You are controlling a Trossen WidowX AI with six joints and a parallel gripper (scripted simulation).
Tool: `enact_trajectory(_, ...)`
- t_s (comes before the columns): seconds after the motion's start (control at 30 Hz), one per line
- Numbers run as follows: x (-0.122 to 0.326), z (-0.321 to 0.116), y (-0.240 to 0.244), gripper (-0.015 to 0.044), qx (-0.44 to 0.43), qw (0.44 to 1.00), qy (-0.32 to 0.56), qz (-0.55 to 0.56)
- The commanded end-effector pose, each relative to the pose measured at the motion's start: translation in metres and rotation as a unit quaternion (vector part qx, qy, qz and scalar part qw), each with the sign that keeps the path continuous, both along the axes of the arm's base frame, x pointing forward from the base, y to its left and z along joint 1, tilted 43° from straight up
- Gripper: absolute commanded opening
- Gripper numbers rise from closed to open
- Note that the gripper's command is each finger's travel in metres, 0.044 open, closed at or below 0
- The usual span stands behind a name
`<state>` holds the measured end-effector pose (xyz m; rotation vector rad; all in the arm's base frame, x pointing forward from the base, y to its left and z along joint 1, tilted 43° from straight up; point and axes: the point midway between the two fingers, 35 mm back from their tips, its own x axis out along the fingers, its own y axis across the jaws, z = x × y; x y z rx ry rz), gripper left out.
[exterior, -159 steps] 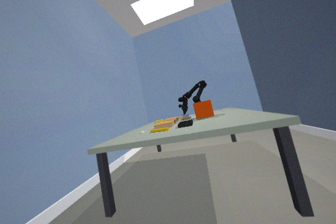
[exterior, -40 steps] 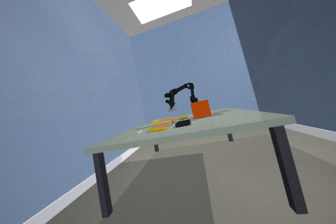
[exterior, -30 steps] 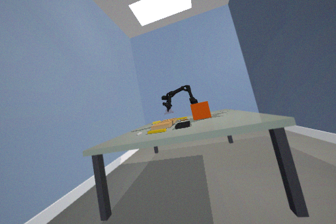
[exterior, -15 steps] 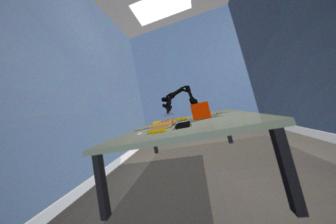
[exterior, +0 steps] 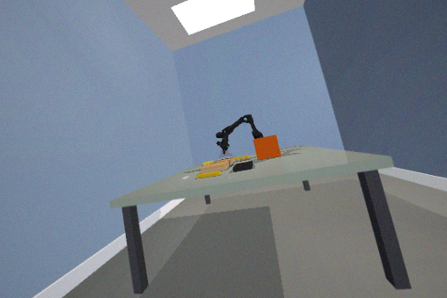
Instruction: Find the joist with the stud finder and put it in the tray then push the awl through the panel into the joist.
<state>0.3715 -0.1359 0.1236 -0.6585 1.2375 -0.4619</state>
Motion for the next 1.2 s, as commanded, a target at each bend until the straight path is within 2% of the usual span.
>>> enact_trajectory(0.0, 0.000, -0.004, -0.002, 0.0000, 0.001, 1.000, 0.000, 0.003)
enact_trajectory(0.57, 0.000, -0.018, -0.016, 0.0000, 0.000, 1.000, 0.000, 0.003)
enact_trajectory(1.17, -0.002, -0.059, 0.028, 0.0000, 0.002, 1.000, 0.000, 0.003)
